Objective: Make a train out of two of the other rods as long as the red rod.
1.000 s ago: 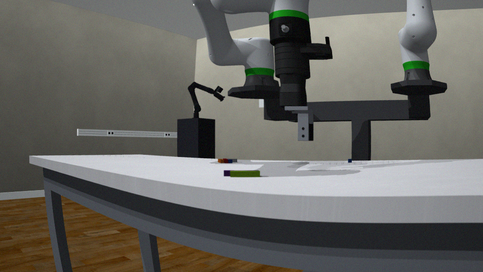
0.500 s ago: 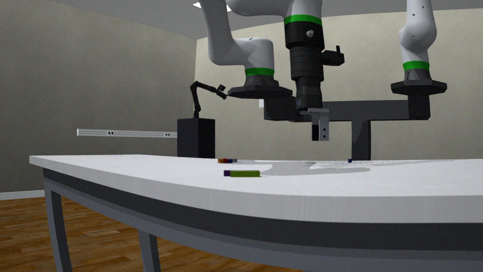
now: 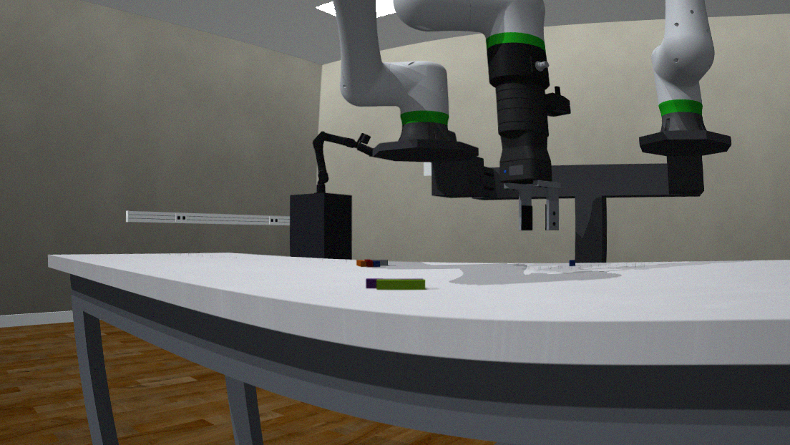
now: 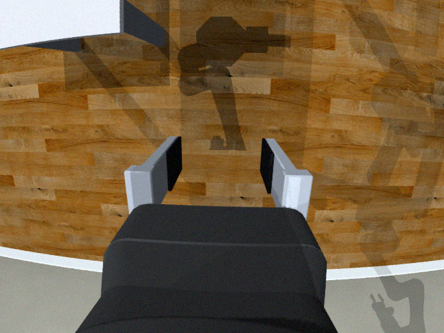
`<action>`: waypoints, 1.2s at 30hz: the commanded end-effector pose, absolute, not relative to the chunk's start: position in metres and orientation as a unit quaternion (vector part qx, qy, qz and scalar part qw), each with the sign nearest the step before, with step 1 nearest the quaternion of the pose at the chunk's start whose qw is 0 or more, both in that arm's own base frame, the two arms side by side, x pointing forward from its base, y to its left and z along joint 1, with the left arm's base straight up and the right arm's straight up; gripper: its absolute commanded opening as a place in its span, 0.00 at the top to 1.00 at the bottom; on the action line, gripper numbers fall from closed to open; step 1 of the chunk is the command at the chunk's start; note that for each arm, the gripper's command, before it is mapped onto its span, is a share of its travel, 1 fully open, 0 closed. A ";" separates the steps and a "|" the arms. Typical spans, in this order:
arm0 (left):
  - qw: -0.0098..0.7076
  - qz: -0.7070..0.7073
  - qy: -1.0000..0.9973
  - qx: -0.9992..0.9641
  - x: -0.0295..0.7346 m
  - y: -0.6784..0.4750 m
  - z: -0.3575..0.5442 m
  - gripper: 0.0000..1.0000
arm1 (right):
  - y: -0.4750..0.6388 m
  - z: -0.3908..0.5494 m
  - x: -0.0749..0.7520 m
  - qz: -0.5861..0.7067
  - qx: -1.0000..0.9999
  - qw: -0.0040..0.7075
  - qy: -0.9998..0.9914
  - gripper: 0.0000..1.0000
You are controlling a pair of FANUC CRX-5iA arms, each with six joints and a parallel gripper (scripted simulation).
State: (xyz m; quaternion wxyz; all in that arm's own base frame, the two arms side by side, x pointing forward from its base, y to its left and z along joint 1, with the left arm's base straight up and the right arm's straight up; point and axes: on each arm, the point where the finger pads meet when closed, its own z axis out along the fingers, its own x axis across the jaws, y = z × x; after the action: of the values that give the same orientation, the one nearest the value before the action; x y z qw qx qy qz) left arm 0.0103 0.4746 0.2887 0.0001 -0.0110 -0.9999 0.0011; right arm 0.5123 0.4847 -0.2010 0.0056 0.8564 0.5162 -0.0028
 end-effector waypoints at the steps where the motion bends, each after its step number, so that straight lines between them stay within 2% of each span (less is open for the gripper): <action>1: 0.000 0.000 -1.000 -0.011 0.010 0.475 0.290 0.00 | 0.487 -0.199 0.496 0.001 0.810 0.000 0.586 0.00; 36: 0.000 0.000 -1.000 -0.011 0.010 0.475 0.290 0.00 | 0.482 -0.199 0.403 0.001 0.440 0.000 0.898 0.00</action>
State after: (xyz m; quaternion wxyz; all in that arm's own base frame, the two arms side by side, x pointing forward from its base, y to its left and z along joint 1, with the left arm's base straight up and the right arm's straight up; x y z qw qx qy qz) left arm 0.0103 0.4746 0.2887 0.0001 -0.0110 -0.9999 0.0011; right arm 0.4133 0.4822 -0.2002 0.0051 0.4957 0.8684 -0.0046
